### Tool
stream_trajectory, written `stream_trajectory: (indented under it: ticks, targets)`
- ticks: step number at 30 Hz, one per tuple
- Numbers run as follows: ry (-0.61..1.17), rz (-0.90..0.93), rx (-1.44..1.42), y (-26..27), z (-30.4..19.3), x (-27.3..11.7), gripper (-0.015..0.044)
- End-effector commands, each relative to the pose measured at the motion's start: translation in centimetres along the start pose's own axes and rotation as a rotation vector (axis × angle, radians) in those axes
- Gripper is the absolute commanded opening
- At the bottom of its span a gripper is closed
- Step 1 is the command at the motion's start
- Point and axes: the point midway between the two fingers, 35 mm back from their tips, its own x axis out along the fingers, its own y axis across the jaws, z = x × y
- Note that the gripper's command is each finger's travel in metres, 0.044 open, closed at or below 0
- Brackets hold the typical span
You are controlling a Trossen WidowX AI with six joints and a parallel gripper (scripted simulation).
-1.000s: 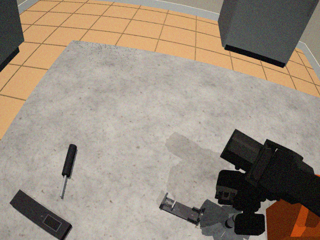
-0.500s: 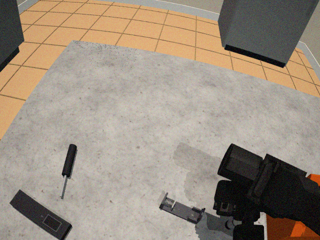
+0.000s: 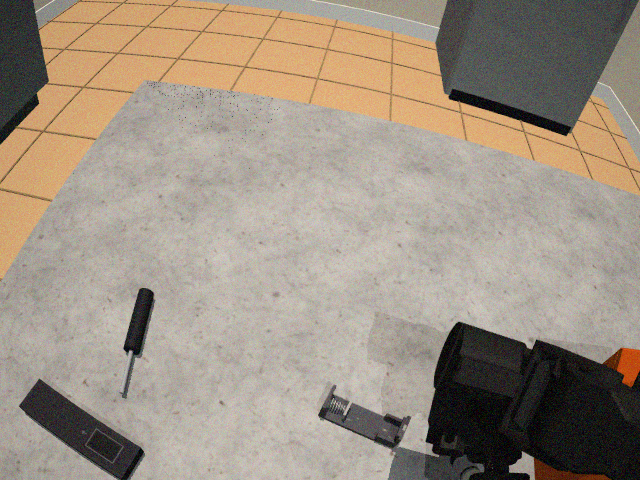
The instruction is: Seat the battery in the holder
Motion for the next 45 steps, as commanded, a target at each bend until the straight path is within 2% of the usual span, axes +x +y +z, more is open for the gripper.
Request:
stream_trajectory:
  ticks: [1,7,19,30,33,39,45]
  targets:
    - [-0.003,0.007,-0.002,0.7,-0.1,0.0,0.0]
    - [0.0,0.001,-0.001,0.7,0.0,-0.4,0.0]
    - [-0.003,0.006,-0.002,1.3,-0.1,-7.9,0.0]
    - [-0.003,0.013,0.005,1.3,-0.1,-7.8,0.0]
    - [-0.002,0.009,0.113,1.4,0.0,-7.4,0.0079]
    - [-0.004,-0.001,0.563,1.9,0.2,-5.3,0.0236]
    - [-0.005,0.0,1.013,2.6,0.2,-3.3,0.0244]
